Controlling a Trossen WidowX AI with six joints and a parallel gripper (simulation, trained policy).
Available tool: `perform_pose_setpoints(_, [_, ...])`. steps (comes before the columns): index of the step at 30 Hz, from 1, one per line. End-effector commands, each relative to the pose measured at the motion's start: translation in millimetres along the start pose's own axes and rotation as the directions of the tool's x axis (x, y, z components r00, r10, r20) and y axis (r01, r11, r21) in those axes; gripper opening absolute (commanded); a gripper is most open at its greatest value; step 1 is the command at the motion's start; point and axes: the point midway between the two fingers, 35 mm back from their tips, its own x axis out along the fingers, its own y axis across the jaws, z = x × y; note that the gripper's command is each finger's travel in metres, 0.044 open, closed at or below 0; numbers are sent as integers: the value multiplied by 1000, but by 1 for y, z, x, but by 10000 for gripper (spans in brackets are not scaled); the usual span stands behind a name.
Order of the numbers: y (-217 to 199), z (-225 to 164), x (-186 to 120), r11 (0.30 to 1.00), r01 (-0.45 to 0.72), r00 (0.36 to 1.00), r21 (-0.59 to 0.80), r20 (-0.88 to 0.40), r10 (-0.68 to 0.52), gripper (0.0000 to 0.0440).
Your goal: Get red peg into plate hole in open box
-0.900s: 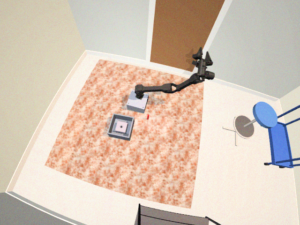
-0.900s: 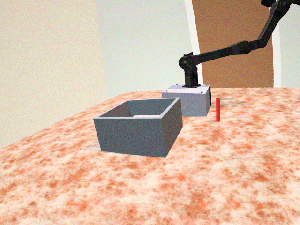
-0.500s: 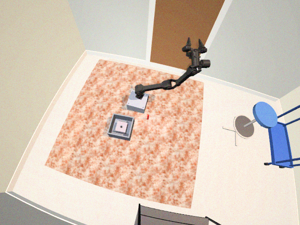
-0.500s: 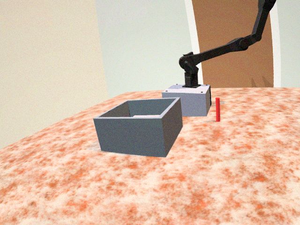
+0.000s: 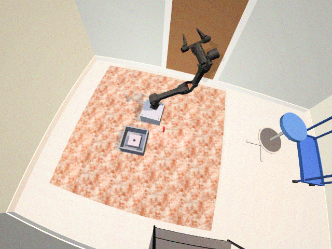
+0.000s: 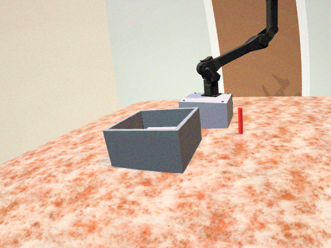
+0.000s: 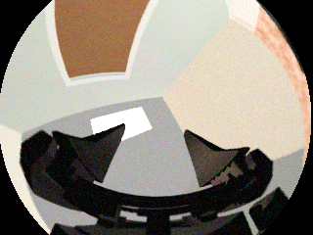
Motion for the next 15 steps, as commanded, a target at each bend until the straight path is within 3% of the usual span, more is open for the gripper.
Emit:
perform_pose_setpoints(1, [-28,-8,14,994,76,997,-73,-13,-77,440])
perform_pose_setpoints(8, [-97,-22,39,940,249,965,-233,-22,-261,440])
perform_pose_setpoints(15, [-167,-32,51,833,397,900,-386,-16,-436,440])
